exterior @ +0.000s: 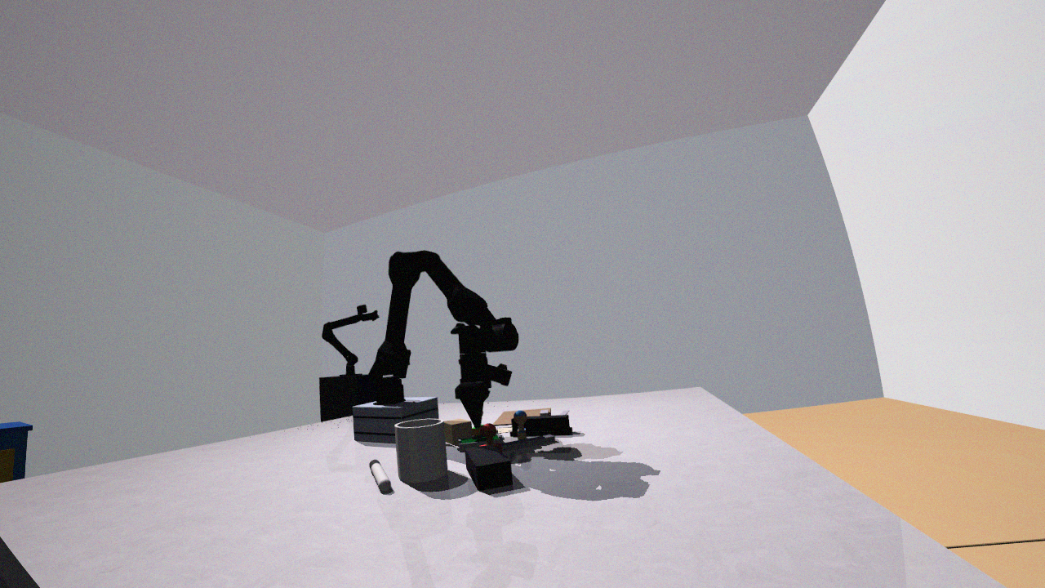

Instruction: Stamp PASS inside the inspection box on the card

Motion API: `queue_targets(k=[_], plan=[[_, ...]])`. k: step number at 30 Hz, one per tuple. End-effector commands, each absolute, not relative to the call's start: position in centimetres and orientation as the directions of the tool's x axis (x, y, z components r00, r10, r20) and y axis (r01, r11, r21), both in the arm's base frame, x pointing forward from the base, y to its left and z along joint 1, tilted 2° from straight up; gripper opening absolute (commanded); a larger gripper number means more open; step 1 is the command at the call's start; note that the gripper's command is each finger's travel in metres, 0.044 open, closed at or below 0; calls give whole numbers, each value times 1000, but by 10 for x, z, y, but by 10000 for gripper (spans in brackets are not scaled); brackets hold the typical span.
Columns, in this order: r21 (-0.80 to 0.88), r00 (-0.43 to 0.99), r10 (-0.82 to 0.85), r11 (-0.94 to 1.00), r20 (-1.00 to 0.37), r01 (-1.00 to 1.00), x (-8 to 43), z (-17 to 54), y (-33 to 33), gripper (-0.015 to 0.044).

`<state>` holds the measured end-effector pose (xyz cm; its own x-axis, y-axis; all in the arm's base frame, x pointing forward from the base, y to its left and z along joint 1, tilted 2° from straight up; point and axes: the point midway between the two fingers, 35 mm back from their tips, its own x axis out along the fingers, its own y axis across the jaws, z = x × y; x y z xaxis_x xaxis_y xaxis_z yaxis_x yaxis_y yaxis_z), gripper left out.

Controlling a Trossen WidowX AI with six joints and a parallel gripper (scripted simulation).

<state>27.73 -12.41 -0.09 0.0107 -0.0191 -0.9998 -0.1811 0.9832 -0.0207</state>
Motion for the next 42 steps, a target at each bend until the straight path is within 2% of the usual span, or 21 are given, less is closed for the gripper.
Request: queue_targets(k=[1, 35, 42], plan=[[-21, 17, -19, 983, -1000, -182, 278, 2, -124, 0], [-21, 17, -19, 983, -1000, -182, 278, 50, -122, 0], [-23, 14, -19, 931, -1000, -365, 282, 49, -102, 0]])
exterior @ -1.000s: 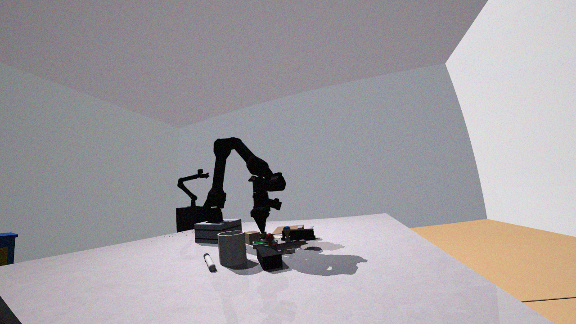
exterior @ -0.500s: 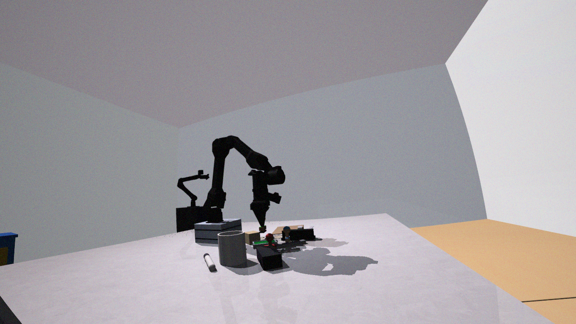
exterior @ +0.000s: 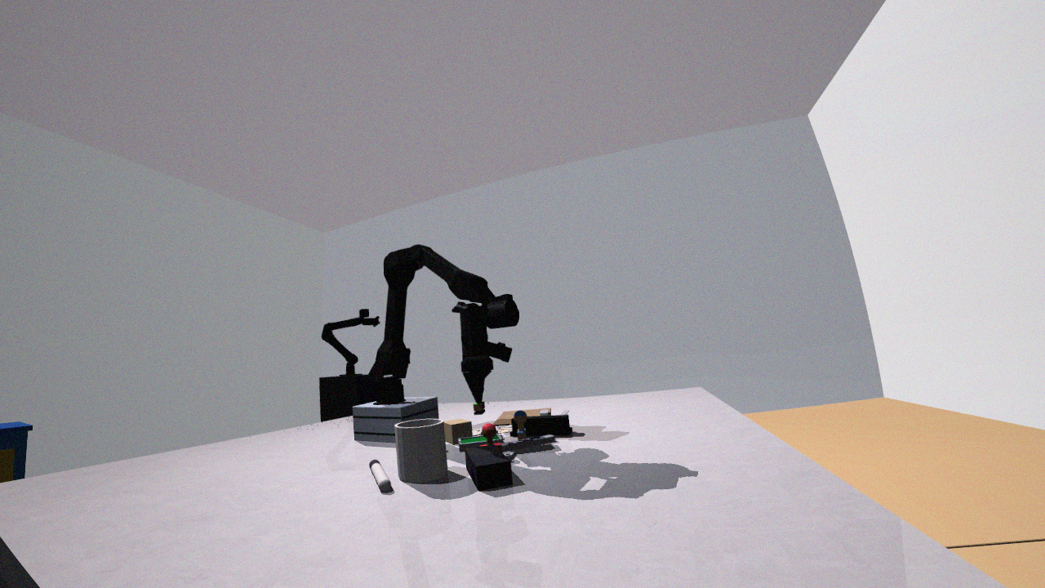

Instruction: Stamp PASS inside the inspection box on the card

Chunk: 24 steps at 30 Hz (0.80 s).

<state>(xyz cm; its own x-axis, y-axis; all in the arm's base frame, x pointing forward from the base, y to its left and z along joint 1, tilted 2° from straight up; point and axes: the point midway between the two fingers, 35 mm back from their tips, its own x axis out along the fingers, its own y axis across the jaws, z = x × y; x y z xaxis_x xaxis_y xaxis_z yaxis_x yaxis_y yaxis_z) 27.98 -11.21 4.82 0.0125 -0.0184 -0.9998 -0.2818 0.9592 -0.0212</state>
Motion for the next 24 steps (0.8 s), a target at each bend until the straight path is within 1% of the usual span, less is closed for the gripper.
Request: queue_targets(k=[1, 13, 24], plan=[[-23, 13, -19, 918, -1000, -397, 282, 49, -98, 0], [-20, 7, -22, 679, -1000, -734, 285, 48, -55, 0], [-11, 2, -27, 357, -1000, -934, 283, 46, -16, 0]])
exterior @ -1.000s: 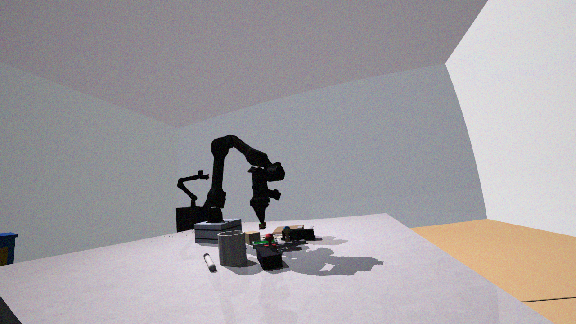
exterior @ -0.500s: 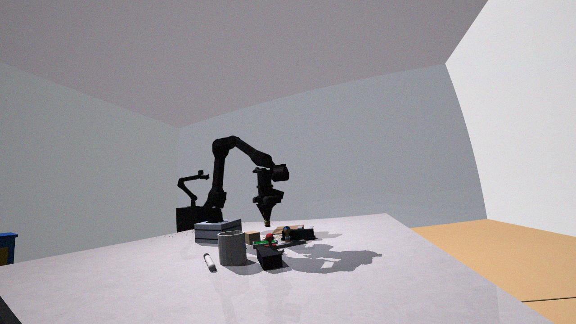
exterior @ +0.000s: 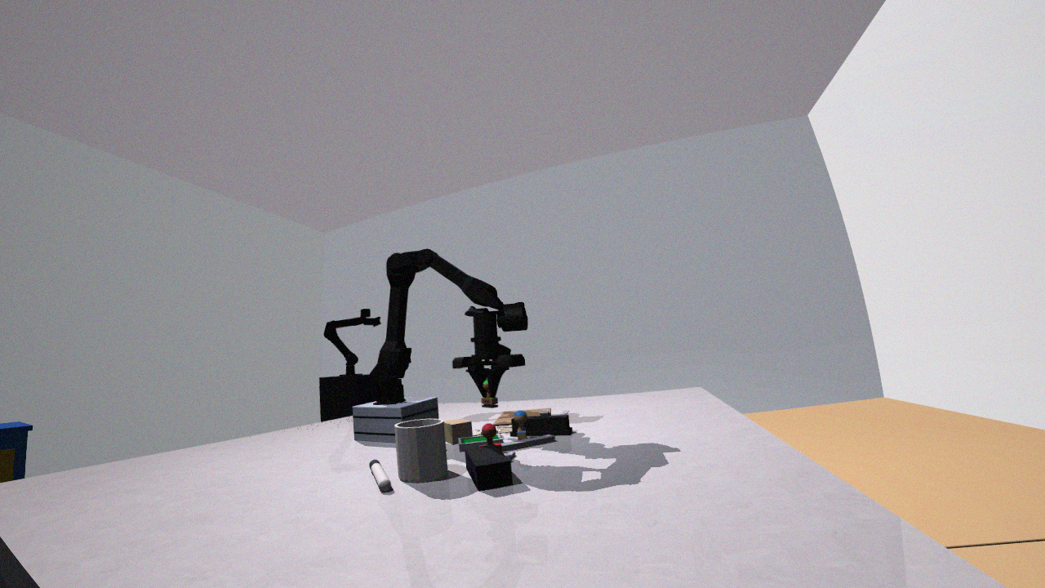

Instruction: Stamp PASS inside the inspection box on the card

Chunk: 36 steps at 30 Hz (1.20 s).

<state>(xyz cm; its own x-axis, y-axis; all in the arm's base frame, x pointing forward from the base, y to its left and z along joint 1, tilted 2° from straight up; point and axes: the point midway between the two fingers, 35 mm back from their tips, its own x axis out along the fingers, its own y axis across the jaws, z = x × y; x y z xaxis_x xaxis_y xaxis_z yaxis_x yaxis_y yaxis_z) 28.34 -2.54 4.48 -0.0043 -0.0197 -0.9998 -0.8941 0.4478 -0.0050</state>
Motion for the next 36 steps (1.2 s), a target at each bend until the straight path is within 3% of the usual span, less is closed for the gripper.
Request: queue_targets(k=[1, 13, 36], plan=[[-10, 2, -27, 325, -1000, -946, 282, 46, -13, 0], [4, -2, -34, -62, -999, -998, 274, 44, 25, 0], [3, -1, -33, -66, -999, -998, 275, 30, 25, 0]])
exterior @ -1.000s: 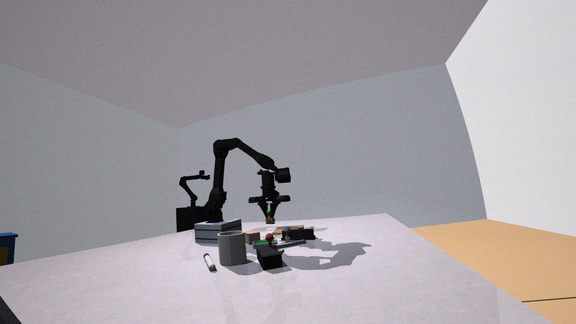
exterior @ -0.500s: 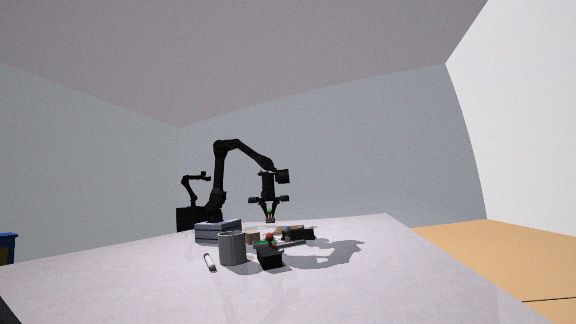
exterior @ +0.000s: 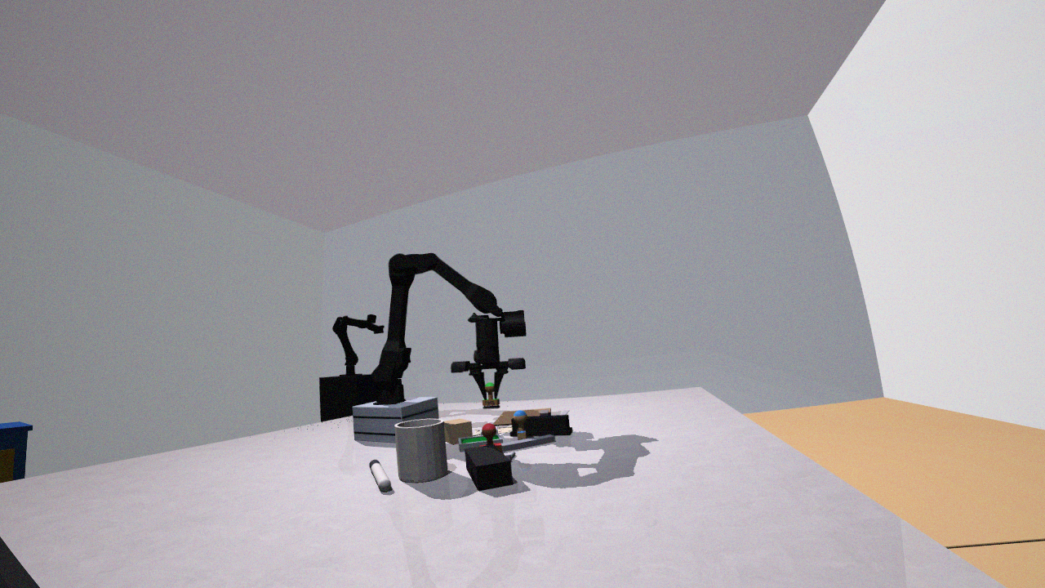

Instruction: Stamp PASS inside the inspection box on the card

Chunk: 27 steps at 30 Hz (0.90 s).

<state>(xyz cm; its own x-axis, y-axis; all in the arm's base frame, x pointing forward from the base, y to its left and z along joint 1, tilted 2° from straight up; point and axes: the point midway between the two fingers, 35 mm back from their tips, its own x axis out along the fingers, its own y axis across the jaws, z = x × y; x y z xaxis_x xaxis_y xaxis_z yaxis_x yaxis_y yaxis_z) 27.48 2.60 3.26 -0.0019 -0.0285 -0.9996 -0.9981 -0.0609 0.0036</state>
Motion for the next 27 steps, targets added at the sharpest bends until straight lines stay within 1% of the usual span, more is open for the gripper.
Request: queue_targets(k=[1, 27], plan=[[3, -1, -33, -66, -999, -998, 275, 30, 25, 0], [2, 0, -32, -63, -999, -998, 276, 12, 25, 0]])
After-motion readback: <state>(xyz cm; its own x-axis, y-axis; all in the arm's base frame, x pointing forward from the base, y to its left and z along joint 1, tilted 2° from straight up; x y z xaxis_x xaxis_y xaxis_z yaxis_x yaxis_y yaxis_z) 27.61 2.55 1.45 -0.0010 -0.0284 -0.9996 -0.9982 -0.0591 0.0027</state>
